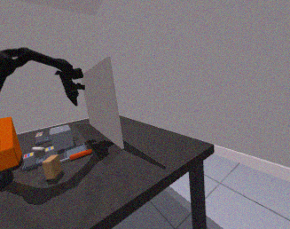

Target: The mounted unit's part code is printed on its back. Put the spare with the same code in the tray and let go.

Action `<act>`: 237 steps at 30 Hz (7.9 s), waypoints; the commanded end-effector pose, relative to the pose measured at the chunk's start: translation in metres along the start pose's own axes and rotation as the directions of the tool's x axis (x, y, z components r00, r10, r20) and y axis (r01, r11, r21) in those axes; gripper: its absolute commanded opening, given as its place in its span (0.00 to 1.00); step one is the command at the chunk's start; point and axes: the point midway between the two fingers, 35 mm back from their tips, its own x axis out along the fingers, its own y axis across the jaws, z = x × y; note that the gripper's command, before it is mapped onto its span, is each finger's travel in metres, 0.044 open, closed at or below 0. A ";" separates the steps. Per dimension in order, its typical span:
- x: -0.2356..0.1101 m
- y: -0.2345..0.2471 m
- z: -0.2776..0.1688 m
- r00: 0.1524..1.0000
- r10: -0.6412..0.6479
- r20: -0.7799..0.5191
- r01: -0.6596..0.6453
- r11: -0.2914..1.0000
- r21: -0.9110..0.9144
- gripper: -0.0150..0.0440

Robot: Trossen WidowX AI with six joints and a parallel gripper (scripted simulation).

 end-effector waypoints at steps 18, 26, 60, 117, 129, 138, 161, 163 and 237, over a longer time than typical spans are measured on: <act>0.024 -0.015 -0.027 0.986 -0.091 -0.137 0.083 0.995 -0.060 1.00; 0.031 0.085 -0.080 0.990 -0.043 -0.135 -0.035 0.848 -0.529 1.00; 0.114 0.203 -0.264 0.987 -0.074 -0.146 -0.146 0.009 -0.989 0.76; 0.191 0.196 -0.276 0.986 -0.077 -0.148 -0.147 0.015 -0.989 0.58; 0.191 0.196 -0.276 0.986 -0.077 -0.148 -0.147 0.015 -0.989 0.25; 0.187 0.197 -0.275 0.986 -0.076 -0.148 -0.147 0.014 -0.989 0.25; 0.069 0.209 -0.257 0.987 -0.070 -0.144 -0.144 0.007 -0.990 0.25; 0.052 0.209 -0.255 0.987 -0.071 -0.146 -0.146 0.008 -0.989 0.25; 0.032 -0.194 -0.058 0.986 -0.097 -0.135 -0.135 0.013 -0.991 0.25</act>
